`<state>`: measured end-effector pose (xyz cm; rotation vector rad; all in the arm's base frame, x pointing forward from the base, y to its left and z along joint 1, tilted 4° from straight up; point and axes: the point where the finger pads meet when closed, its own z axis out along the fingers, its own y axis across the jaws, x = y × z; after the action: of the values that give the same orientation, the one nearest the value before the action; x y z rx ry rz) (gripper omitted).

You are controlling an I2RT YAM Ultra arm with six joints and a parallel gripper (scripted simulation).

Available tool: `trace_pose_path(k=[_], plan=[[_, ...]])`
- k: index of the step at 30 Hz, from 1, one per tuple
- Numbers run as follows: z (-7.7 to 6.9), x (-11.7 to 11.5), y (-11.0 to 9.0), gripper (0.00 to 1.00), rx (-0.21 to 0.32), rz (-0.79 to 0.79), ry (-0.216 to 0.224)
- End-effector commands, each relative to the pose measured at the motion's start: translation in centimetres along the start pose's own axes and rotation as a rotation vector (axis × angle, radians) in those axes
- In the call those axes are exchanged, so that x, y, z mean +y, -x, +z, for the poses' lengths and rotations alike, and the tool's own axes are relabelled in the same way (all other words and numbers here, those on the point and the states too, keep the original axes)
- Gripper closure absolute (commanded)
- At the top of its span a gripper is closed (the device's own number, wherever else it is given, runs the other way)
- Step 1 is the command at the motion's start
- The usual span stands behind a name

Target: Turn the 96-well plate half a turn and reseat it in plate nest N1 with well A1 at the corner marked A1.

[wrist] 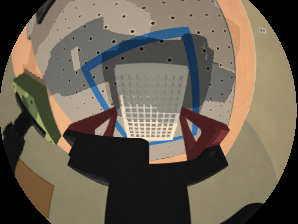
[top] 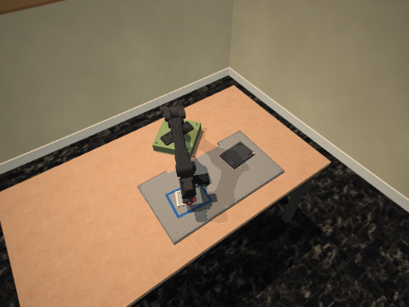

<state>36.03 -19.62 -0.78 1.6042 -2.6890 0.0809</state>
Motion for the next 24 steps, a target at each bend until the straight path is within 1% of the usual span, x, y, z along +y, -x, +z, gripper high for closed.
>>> trace_pose_path(k=[1, 2, 17, 19, 24], plan=[[-2.2, -0.6, 0.1, 0.00, -0.006, 0.001, -0.033], [-2.2, -0.6, 0.1, 0.00, -0.006, 0.001, -0.033], [-6.2, -0.5, 0.1, 0.00, -0.006, 0.001, -0.033], [-6.2, -0.5, 0.1, 0.00, -0.006, 0.001, -0.033], [-7.5, -0.5, 0.1, 0.00, -0.006, 0.001, -0.033]])
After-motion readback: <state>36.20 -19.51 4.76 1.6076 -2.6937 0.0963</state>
